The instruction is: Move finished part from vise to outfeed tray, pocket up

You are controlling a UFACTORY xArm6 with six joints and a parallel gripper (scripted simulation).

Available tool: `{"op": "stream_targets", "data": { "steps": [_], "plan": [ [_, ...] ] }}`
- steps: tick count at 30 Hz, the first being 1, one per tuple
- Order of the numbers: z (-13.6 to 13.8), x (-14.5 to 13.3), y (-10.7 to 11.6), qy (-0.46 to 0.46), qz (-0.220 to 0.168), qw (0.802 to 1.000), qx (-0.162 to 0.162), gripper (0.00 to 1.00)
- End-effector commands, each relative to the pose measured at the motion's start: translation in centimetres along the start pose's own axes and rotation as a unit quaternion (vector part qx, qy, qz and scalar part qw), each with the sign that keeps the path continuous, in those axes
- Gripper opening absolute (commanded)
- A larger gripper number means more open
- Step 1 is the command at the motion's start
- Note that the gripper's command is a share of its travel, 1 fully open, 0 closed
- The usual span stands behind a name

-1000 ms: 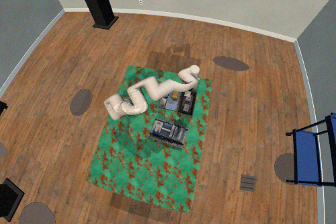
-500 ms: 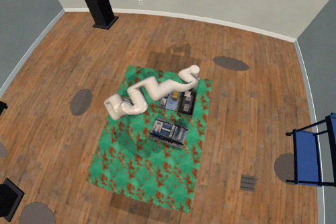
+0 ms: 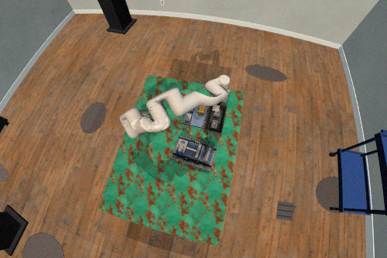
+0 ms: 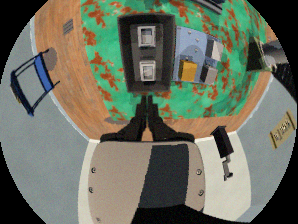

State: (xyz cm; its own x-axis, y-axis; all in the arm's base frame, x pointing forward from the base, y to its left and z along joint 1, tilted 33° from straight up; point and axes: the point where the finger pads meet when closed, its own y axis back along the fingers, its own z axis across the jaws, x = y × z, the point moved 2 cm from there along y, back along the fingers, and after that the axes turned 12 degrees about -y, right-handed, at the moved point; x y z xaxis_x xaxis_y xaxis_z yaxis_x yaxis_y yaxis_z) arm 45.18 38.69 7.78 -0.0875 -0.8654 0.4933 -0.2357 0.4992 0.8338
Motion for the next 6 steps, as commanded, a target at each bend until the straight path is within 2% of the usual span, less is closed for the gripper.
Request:
{"op": "stream_targets", "data": {
  "steps": [1, 6],
  "plan": [
    [-0.08, -0.04, 0.24, -0.001, -0.002, 1.000, 0.001, 0.00],
    [-0.08, -0.04, 0.24, -0.001, -0.002, 1.000, 0.001, 0.00]
  ]
}}
